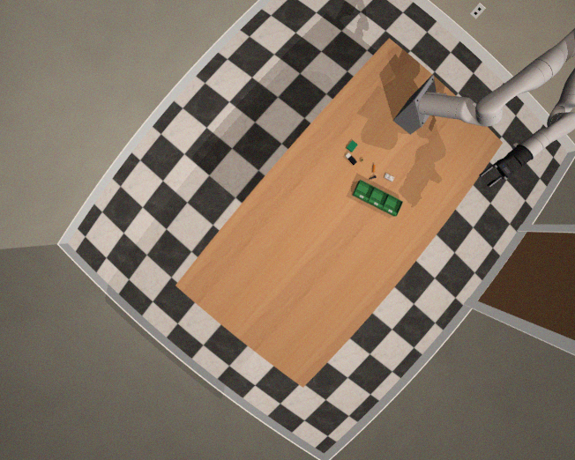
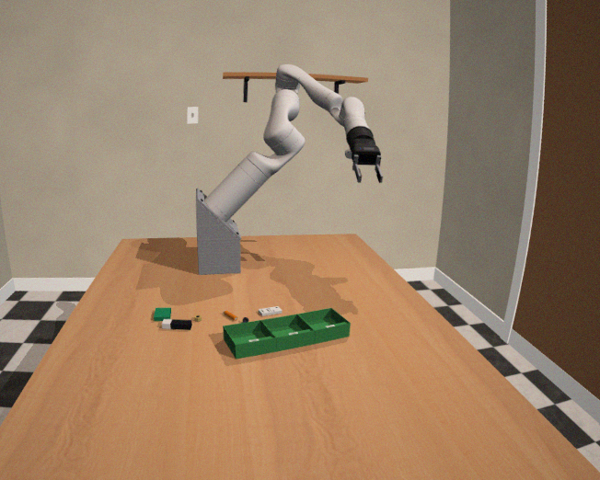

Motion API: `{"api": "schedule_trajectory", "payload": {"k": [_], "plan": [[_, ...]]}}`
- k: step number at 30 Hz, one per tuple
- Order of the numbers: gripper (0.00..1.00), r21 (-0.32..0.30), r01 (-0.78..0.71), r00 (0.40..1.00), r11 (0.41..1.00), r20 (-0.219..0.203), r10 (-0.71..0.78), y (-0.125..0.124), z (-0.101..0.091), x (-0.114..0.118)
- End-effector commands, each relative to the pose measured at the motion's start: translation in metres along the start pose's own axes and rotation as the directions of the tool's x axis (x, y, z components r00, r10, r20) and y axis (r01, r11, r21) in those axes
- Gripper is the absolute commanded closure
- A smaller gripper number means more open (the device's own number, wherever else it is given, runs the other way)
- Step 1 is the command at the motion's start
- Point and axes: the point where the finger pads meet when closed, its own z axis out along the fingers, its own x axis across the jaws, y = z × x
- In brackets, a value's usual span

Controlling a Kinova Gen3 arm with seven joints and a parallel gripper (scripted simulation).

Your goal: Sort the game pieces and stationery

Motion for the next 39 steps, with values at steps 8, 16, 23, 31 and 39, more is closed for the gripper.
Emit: {"api": "schedule_trajectory", "payload": {"k": [8, 16, 23, 31, 39], "plan": [[0.0, 0.0, 0.0, 1.0, 1.0, 0.0, 0.0, 0.0, 0.0, 0.0], [0.0, 0.0, 0.0, 1.0, 1.0, 0.0, 0.0, 0.0, 0.0, 0.0], [0.69, 0.0, 0.0, 1.0, 1.0, 0.0, 0.0, -0.045, 0.022, -0.001], [0.69, 0.13, 0.068, 0.992, 0.989, 0.1, -0.082, -0.066, 0.048, -0.002], [0.69, 0.265, 0.106, 0.963, 0.958, 0.212, -0.166, -0.053, 0.073, -0.01]]}}
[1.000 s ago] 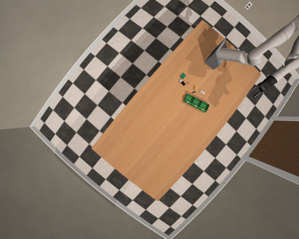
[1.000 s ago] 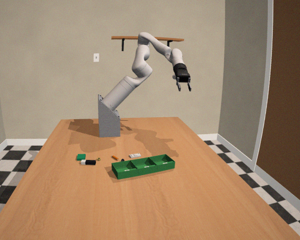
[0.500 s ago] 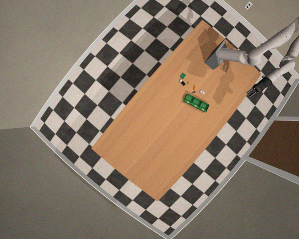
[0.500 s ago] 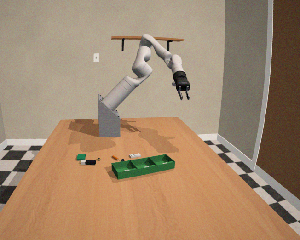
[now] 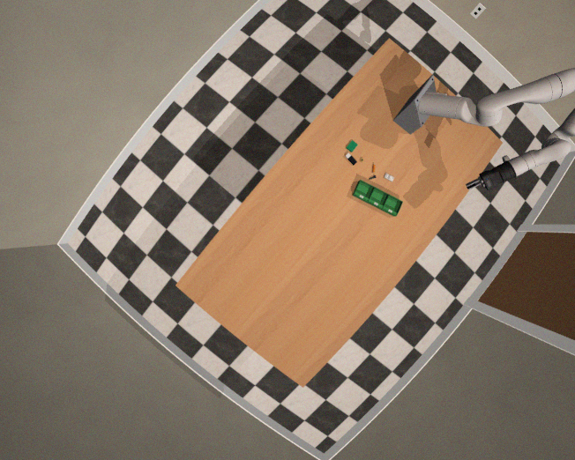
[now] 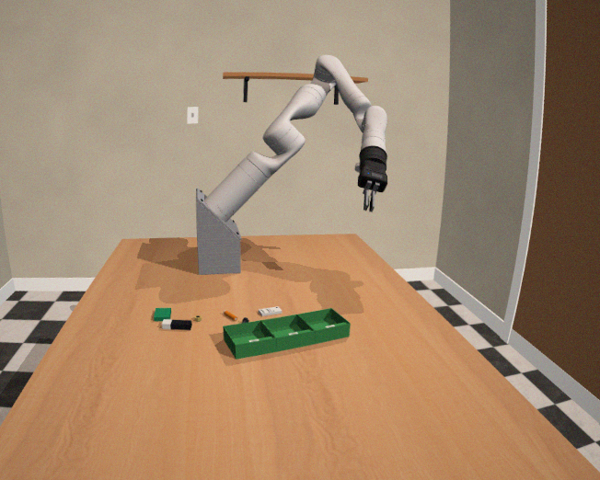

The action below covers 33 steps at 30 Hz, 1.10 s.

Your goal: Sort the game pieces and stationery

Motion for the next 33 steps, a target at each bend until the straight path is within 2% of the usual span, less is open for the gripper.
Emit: {"api": "schedule_trajectory", "payload": {"k": [1, 3, 4, 5, 6, 8, 9, 12, 13, 14, 15, 16, 17, 19, 20, 22, 23, 25, 26, 29, 30, 33], "plan": [[0.69, 0.115, -0.008, 0.997, 0.993, 0.076, -0.001, 0.0, 0.019, -0.003], [0.69, 0.12, -0.006, 0.997, 0.993, 0.08, -0.003, 0.002, 0.021, -0.003], [0.69, 0.161, 0.004, 0.995, 0.987, 0.102, -0.021, 0.007, 0.027, -0.006], [0.69, 0.165, 0.005, 0.994, 0.986, 0.105, -0.022, 0.008, 0.029, -0.006], [0.69, 0.208, 0.013, 0.992, 0.978, 0.123, -0.039, 0.013, 0.036, -0.009], [0.69, 0.211, 0.013, 0.991, 0.977, 0.125, -0.041, 0.016, 0.038, -0.01], [0.69, 0.256, 0.02, 0.989, 0.966, 0.139, -0.057, 0.021, 0.044, -0.013], [0.69, 0.258, 0.02, 0.988, 0.966, 0.14, -0.058, 0.023, 0.047, -0.015], [0.69, 0.303, 0.025, 0.986, 0.953, 0.151, -0.074, 0.028, 0.053, -0.018], [0.69, 0.304, 0.025, 0.986, 0.952, 0.151, -0.074, 0.031, 0.056, -0.02], [0.69, 0.349, 0.028, 0.984, 0.937, 0.157, -0.088, 0.036, 0.062, -0.024], [0.69, 0.349, 0.028, 0.984, 0.937, 0.157, -0.088, 0.039, 0.066, -0.026], [0.69, 0.393, 0.031, 0.982, 0.919, 0.159, -0.101, 0.044, 0.071, -0.03], [0.69, 0.393, 0.031, 0.982, 0.919, 0.159, -0.101, 0.047, 0.075, -0.033], [0.69, 0.435, 0.032, 0.981, 0.9, 0.157, -0.112, 0.052, 0.081, -0.038], [0.69, 0.435, 0.032, 0.981, 0.9, 0.157, -0.112, 0.056, 0.085, -0.041], [0.69, 0.476, 0.034, 0.981, 0.879, 0.152, -0.12, 0.06, 0.091, -0.046], [0.69, 0.476, 0.034, 0.981, 0.879, 0.152, -0.12, 0.064, 0.095, -0.05], [0.69, 0.514, 0.035, 0.982, 0.857, 0.143, -0.126, 0.068, 0.101, -0.055], [0.69, 0.514, 0.035, 0.982, 0.857, 0.143, -0.126, 0.072, 0.106, -0.061], [0.69, 0.55, 0.036, 0.983, 0.834, 0.13, -0.129, 0.076, 0.111, -0.066], [0.69, 0.55, 0.036, 0.983, 0.834, 0.13, -0.129, 0.08, 0.116, -0.072]]}}
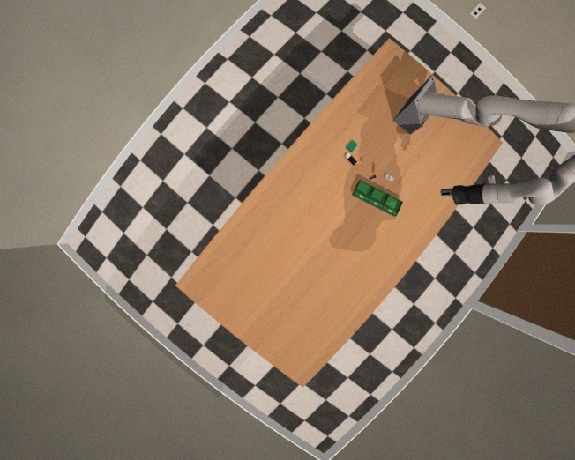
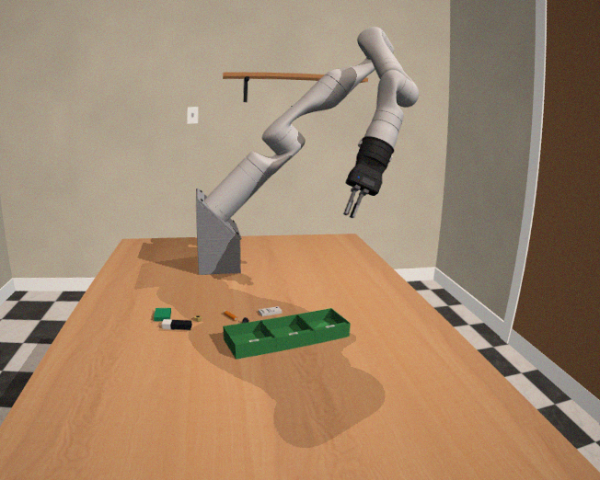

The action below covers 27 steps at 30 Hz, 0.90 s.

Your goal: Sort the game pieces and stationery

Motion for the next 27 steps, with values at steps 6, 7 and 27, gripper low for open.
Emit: {"api": "schedule_trajectory", "payload": {"k": [6, 7, 27], "plan": [[0.69, 0.104, 0.025, 0.999, 0.994, -0.024, -0.022, 0.024, 0.023, -0.03], [0.69, 0.104, 0.025, 0.999, 0.994, -0.024, -0.022, 0.025, 0.023, -0.031], [0.69, 0.225, 0.069, 0.992, 0.972, -0.119, -0.043, 0.061, 0.059, -0.092]]}}
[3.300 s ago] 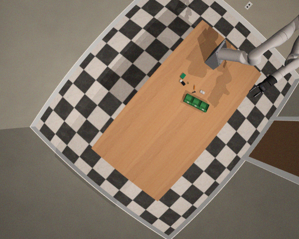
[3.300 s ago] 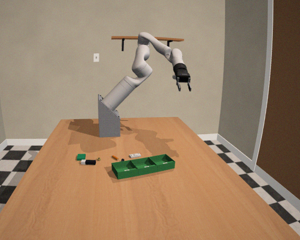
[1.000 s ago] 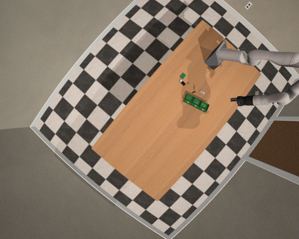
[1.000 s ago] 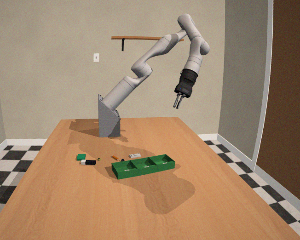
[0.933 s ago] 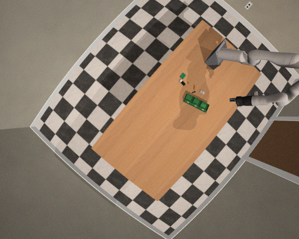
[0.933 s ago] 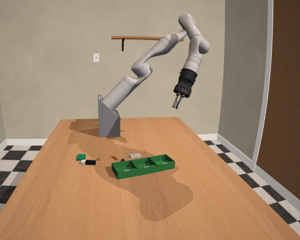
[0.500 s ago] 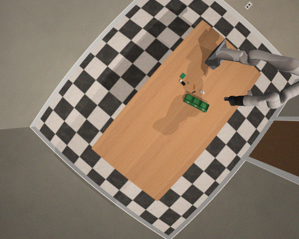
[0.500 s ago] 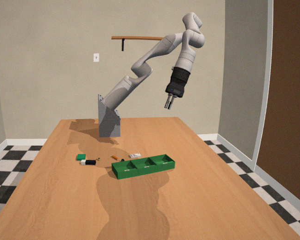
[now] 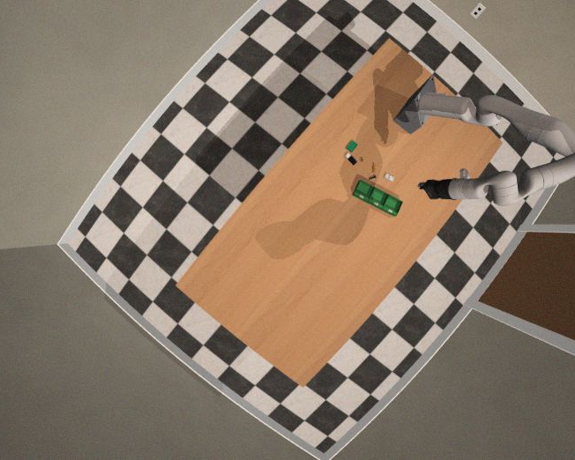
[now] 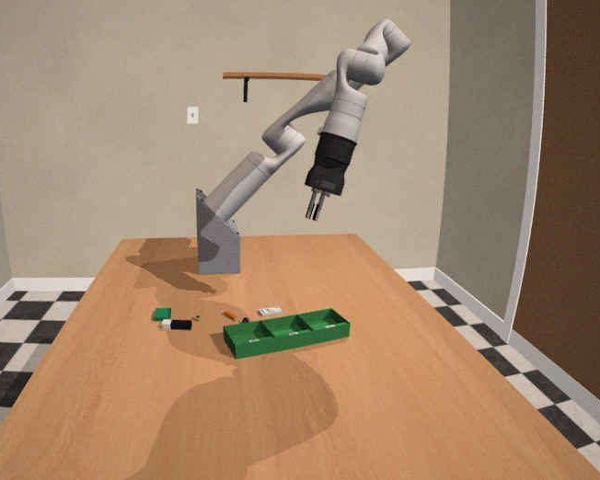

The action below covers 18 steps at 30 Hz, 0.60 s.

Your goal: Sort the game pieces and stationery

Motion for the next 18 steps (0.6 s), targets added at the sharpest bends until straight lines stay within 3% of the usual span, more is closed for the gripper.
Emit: {"api": "schedule_trajectory", "payload": {"k": [1, 6, 7, 11, 12, 16, 17, 18], "plan": [[0.69, 0.037, -0.015, 0.999, 0.999, -0.027, 0.016, 0.005, 0.008, -0.017], [0.69, 0.037, -0.015, 0.999, 0.999, -0.027, 0.016, 0.009, 0.012, -0.029], [0.69, 0.058, -0.004, 0.998, 0.998, -0.058, 0.008, 0.011, 0.014, -0.036], [0.69, 0.058, -0.004, 0.998, 0.998, -0.058, 0.008, 0.014, 0.019, -0.048], [0.69, 0.075, 0.008, 0.996, 0.997, -0.089, -0.001, 0.016, 0.022, -0.056], [0.69, 0.075, 0.008, 0.996, 0.997, -0.089, -0.001, 0.018, 0.027, -0.068], [0.69, 0.089, 0.02, 0.992, 0.996, -0.122, -0.009, 0.019, 0.03, -0.076], [0.69, 0.089, 0.02, 0.992, 0.996, -0.122, -0.009, 0.02, 0.033, -0.084]]}}
